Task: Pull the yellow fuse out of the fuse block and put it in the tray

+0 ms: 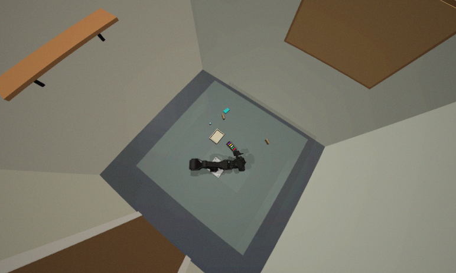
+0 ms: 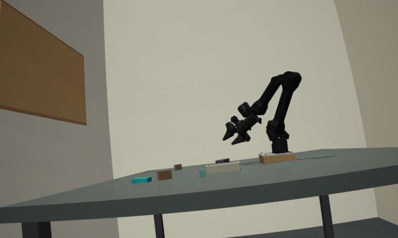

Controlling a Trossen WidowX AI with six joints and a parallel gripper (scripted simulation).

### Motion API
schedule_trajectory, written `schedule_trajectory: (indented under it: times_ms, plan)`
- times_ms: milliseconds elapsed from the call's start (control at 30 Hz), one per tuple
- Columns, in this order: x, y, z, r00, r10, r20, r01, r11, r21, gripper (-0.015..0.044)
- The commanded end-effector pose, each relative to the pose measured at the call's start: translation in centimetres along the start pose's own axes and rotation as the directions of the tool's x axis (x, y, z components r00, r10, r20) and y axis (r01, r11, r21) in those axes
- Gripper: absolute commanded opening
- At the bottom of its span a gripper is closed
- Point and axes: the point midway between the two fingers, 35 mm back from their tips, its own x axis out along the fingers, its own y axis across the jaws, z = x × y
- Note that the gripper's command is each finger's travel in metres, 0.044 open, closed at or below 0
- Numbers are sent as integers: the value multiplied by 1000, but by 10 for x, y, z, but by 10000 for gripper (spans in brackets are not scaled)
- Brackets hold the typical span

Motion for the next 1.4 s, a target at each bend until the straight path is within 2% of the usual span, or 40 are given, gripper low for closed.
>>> schedule_trajectory:
  times_ms: [0,200,367,400,533,667,1367]
  plan:
    - [1,1,0,1000,2,-9,-2,1000,0,374]
    - [24,49,-20,951,27,-308,-40,999,-34,216]
    - [32,96,-48,831,-26,-556,-60,989,-136,85]
    - [32,105,-54,800,-47,-598,-64,984,-164,74]
    - [25,139,-79,669,-164,-725,-93,949,-301,74]
    - [16,165,-98,564,-288,-774,-129,895,-427,74]
    - [24,164,-108,555,-300,-776,-133,888,-439,74]
